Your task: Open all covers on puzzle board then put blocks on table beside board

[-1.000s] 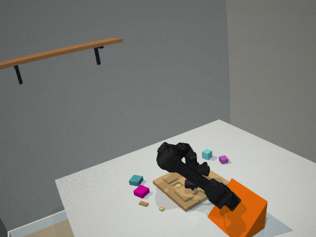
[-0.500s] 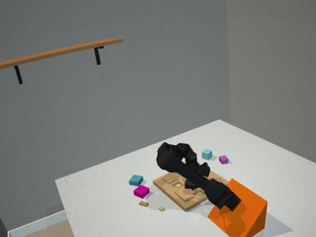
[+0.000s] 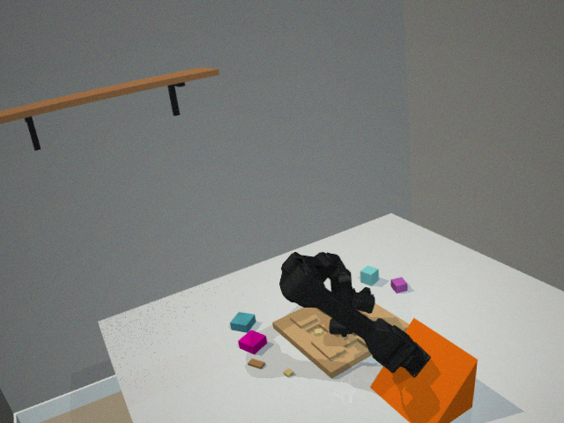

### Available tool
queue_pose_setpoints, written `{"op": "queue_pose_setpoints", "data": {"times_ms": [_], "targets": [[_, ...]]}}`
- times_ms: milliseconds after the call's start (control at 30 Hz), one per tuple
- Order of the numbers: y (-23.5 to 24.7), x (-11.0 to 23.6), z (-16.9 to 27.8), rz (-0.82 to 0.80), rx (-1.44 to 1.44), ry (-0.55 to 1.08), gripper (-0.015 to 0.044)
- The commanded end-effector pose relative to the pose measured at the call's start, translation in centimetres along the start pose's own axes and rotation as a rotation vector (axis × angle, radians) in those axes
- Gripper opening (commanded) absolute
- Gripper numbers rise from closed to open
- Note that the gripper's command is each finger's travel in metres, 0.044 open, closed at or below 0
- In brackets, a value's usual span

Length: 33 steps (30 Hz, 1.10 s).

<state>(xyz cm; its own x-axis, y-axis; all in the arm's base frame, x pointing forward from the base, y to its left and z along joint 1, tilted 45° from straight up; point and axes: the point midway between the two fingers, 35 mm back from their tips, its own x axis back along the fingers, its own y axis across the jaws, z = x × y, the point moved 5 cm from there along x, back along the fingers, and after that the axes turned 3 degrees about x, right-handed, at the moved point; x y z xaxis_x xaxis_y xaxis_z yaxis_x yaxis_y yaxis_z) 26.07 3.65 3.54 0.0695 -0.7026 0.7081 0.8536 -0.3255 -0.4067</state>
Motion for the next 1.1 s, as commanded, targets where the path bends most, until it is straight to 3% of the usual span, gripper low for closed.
{"op": "queue_pose_setpoints", "data": {"times_ms": [0, 1067], "targets": [[0.1, 0.6, 0.0, -0.003, 0.007, -0.004, 0.0080], [0.1, 5.5, 0.0, 0.001, 0.002, -0.005, 0.0080]]}}
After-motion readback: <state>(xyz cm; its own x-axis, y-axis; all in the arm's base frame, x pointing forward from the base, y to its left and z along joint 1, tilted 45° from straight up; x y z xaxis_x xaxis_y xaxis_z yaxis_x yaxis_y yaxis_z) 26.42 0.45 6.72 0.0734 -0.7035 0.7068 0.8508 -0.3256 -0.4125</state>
